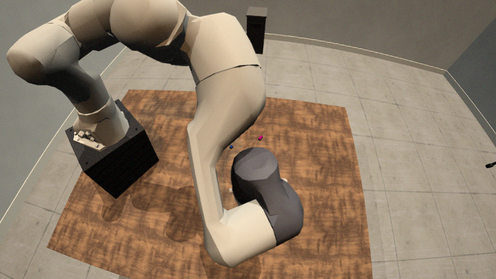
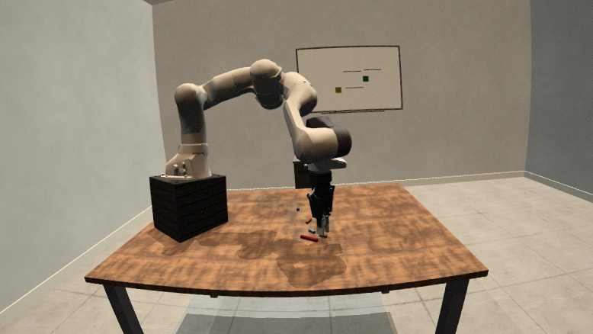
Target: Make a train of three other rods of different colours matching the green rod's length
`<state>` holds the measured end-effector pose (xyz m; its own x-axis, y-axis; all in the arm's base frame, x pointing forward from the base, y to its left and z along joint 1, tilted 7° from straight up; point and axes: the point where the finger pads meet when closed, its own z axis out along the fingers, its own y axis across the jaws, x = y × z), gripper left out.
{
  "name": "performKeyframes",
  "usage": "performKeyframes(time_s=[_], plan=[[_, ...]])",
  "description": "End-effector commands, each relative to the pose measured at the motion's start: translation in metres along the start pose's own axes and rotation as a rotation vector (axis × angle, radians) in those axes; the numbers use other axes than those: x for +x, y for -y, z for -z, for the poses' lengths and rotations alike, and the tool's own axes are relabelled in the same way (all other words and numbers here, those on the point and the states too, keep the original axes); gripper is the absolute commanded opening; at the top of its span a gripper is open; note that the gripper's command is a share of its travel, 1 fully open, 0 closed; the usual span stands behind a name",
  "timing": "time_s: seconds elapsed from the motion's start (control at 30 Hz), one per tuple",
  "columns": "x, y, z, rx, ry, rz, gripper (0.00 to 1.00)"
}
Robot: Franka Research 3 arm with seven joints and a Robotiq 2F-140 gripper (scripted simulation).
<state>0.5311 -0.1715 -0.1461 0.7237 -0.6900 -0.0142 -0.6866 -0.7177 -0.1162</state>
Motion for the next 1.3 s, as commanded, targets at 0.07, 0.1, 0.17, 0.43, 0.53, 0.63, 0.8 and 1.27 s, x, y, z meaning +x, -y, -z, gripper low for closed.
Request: performKeyframes(time_s=[0.07,0.1,0.17,0.43,0.53,0.63,0.8,1.27], plan=[[0.000,0.001,-0.005,0.002,-0.001,-0.006,0.15],[0.000,0.001,-0.006,0.002,-0.001,-0.006,0.15],[0.000,0.001,-0.008,0.002,-0.001,-0.006,0.15],[0.000,0.001,-0.013,0.002,-0.001,-0.006,0.15],[0.000,0.001,-0.015,0.002,-0.001,-0.006,0.15],[0.000,0.001,-0.016,0.002,-0.001,-0.006,0.15],[0.000,0.001,-0.016,0.002,-0.001,-0.006,0.15],[0.000,0.001,-0.016,0.002,-0.001,-0.006,0.15]])
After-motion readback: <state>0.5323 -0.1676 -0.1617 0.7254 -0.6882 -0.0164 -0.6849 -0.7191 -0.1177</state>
